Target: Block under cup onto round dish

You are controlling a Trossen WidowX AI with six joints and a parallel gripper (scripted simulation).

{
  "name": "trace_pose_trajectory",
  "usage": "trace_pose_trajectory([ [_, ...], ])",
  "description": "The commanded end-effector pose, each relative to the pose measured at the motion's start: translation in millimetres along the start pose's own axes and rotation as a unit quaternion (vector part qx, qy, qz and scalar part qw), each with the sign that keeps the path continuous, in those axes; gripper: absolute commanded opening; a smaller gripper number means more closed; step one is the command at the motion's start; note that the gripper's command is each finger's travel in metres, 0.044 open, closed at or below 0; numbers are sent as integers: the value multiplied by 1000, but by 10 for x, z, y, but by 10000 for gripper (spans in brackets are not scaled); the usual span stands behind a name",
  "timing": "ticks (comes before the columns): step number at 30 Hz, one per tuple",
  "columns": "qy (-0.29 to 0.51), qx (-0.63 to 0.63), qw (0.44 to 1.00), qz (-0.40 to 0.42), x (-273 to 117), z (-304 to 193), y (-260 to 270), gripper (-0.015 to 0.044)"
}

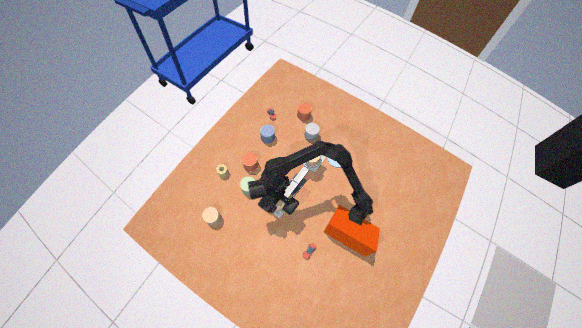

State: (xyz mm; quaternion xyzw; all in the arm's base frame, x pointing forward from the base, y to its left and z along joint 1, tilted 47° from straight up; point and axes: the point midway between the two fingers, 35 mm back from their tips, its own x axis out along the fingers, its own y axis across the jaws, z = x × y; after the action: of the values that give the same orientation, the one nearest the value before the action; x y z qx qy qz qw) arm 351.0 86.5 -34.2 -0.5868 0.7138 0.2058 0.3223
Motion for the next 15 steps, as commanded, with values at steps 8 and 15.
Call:
trace_pose_trajectory([
  [8,3,-1,1000,1,207,-22,1,440],
  [15,3,0,1000,1,319,-28,7,440],
])
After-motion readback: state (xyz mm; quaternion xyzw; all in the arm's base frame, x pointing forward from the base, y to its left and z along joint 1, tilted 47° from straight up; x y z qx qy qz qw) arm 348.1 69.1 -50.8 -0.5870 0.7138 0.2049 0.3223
